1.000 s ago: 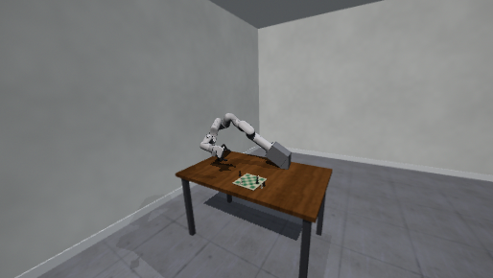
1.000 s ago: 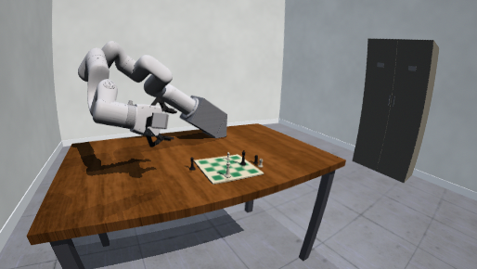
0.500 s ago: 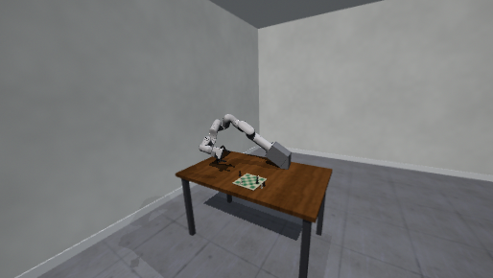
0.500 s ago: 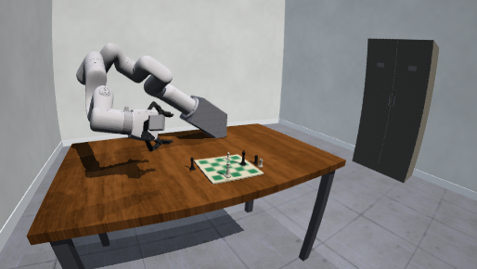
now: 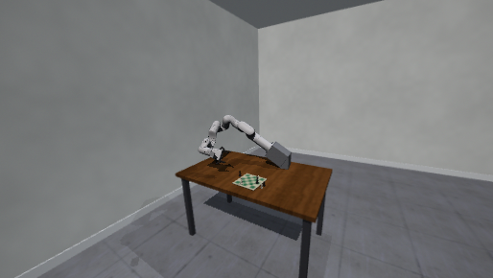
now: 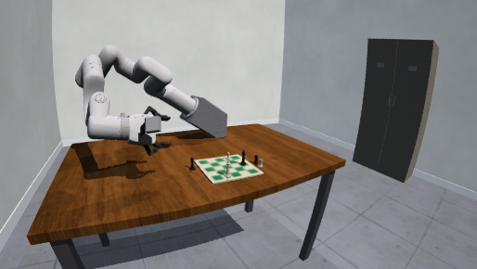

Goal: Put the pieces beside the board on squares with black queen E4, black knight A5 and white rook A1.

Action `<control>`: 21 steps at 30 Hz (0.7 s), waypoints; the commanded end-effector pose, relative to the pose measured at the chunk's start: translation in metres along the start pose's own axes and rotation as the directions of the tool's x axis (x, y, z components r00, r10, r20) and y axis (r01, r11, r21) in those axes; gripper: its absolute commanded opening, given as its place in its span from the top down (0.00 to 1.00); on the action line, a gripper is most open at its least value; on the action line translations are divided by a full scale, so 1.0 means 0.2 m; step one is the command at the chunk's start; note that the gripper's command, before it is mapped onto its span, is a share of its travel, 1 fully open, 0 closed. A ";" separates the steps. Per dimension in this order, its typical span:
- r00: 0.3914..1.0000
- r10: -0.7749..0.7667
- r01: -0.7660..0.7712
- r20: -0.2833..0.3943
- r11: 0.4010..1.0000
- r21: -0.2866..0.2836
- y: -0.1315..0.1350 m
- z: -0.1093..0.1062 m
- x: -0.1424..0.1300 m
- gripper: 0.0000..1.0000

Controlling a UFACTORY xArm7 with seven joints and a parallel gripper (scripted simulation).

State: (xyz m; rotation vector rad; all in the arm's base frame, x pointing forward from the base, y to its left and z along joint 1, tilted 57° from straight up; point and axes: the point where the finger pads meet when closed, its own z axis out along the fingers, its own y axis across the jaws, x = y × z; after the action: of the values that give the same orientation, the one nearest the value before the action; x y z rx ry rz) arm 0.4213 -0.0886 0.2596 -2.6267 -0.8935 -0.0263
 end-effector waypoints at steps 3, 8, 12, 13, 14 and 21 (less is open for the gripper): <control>1.000 -0.016 0.016 -0.002 1.000 0.003 0.00 -0.01 0.01 0.00; 0.992 -0.120 0.122 -0.039 0.992 0.032 0.05 -0.04 -0.02 0.00; 0.992 -0.120 0.122 -0.039 0.992 0.032 0.05 -0.04 -0.02 0.00; 0.992 -0.120 0.122 -0.039 0.992 0.032 0.05 -0.04 -0.02 0.00; 0.992 -0.120 0.122 -0.039 0.992 0.032 0.05 -0.04 -0.02 0.00; 0.992 -0.120 0.122 -0.039 0.992 0.032 0.05 -0.04 -0.02 0.00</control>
State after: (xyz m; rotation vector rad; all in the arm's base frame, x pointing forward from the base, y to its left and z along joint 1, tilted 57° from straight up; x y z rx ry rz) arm 0.4246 -0.1019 0.2626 -2.5320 -1.0220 -0.0872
